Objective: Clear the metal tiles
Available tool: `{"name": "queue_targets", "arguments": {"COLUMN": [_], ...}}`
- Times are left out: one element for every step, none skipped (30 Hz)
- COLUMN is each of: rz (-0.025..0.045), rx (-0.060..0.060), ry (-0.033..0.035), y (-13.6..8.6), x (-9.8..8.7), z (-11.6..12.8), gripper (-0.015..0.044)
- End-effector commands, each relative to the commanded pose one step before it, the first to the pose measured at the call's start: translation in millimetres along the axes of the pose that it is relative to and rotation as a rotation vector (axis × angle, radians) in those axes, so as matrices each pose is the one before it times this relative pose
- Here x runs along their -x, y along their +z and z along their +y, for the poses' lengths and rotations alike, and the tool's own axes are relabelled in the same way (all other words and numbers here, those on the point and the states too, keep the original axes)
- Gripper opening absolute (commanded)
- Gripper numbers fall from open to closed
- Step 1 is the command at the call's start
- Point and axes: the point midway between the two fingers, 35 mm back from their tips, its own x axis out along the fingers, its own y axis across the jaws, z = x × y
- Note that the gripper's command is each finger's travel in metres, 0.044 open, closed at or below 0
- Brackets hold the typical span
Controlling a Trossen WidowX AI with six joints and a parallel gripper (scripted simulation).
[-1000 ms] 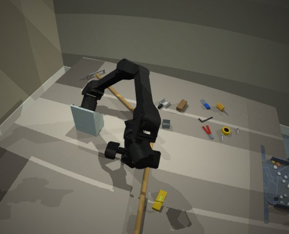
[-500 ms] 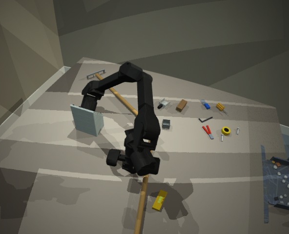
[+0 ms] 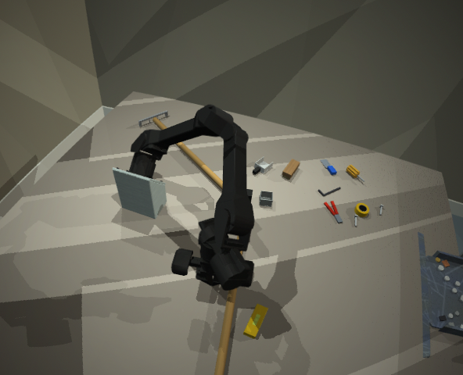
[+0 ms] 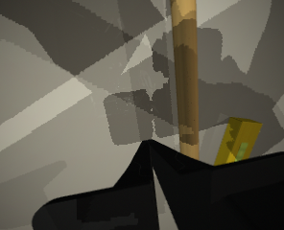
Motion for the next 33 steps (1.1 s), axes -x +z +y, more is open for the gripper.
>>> {"name": "queue_targets", "arguments": {"rz": [-0.00751,-0.00038,-0.00040,-0.00042,-0.00044,-0.00045,-0.00047,-0.00049,-0.00051,-0.00052,-0.00054,-0.00056,-0.00058,-0.00059,-0.00049,-0.00030,0.00002,0.00003,0.00005,0.00006,0.00008,0.00009,0.00009,0.00009,0.00009,0.00009,0.00009,0.00008,0.00008,0.00008,0.00008,0.00008,0.00008], "rx": [-0.0029,0.0014,0.0014,0.0014,0.0014,0.0014,0.0014,0.0014,0.0014,0.0014,0.0014,0.0014,0.0014,0.0014,0.0011,0.0007,0.0000,0.0000,0.0000,0.0000,0.0000,0.0000,0.0000,0.0000,0.0000,0.0000,0.0000,0.0000,0.0000,0.0000,0.0000,0.0000,0.0000], "ry": [-0.00226,-0.00005,-0.00004,-0.00004,-0.00004,-0.00004,-0.00003,-0.00003,-0.00003,-0.00002,-0.00002,-0.00001,-0.00001,-0.00001,0.00000,0.00000,-0.00001,-0.00001,-0.00002,-0.00002,-0.00003,-0.00003,-0.00003,-0.00003,-0.00003,-0.00003,-0.00003,-0.00003,-0.00004,-0.00004,-0.00004,-0.00004,-0.00004], "y": [1.03,0.26,0.28,0.29,0.30,0.32,0.33,0.35,0.36,0.37,0.39,0.40,0.42,0.43,0.35,0.22,-0.04,-0.09,-0.13,-0.17,-0.21,-0.24,-0.24,-0.24,-0.24,-0.23,-0.23,-0.23,-0.22,-0.22,-0.21,-0.21,-0.20], "x": [-13.54,-2.65,-2.64,-2.63,-2.62,-2.61,-2.60,-2.60,-2.59,-2.58,-2.57,-2.56,-2.55,-2.54,-2.03,-1.22,0.01,0.02,0.02,0.03,0.04,0.05,0.05,0.05,0.05,0.05,0.04,0.04,0.04,0.04,0.04,0.04,0.04], "z": [2.12,0.25,0.27,0.29,0.30,0.32,0.34,0.36,0.38,0.39,0.41,0.43,0.45,0.46,0.38,0.24,-0.16,-0.33,-0.49,-0.65,-0.82,-0.94,-0.99,-0.99,-0.99,-1.00,-1.00,-1.00,-1.00,-1.00,-1.00,-1.00,-1.00], "gripper": [0.0000,0.0000,0.0000,0.0000,0.0000,0.0000,0.0000,0.0000,0.0000,0.0000,0.0000,0.0000,0.0000,0.0000,0.0000,0.0000,0.0000,0.0000,0.0000,0.0000,0.0000,0.0000,0.0000,0.0000,0.0000,0.0000,0.0000,0.0000,0.0000,0.0000,0.0000,0.0000,0.0000]}}
